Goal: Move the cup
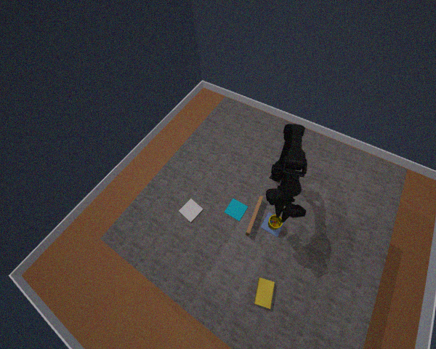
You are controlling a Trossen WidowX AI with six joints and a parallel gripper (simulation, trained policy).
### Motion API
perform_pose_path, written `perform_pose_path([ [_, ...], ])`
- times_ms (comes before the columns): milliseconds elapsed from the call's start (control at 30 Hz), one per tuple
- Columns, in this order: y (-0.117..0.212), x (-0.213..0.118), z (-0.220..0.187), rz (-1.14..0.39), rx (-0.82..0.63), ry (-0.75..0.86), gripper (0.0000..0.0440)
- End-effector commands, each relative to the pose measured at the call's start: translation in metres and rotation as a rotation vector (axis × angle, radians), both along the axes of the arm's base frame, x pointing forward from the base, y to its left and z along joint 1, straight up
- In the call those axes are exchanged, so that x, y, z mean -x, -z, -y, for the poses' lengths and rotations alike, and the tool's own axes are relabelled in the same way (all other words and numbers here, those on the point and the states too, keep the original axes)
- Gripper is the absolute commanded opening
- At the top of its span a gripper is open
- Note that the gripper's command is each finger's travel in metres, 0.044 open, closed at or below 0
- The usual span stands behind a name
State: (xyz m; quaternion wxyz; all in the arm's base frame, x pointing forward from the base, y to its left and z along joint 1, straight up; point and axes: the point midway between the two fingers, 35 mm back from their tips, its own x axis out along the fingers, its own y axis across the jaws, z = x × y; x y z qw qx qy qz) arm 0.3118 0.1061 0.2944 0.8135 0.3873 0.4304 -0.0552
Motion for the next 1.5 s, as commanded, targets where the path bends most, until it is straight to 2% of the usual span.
perform_pose_path([
  [0, 0.003, 0.002, -0.004, -0.047, -0.016, 0.017, 0.0150],
  [567, 0.041, 0.013, -0.005, -0.322, 0.018, 0.121, 0.0155],
  [1467, 0.117, 0.035, 0.008, -0.695, 0.207, 0.242, 0.0169],
])
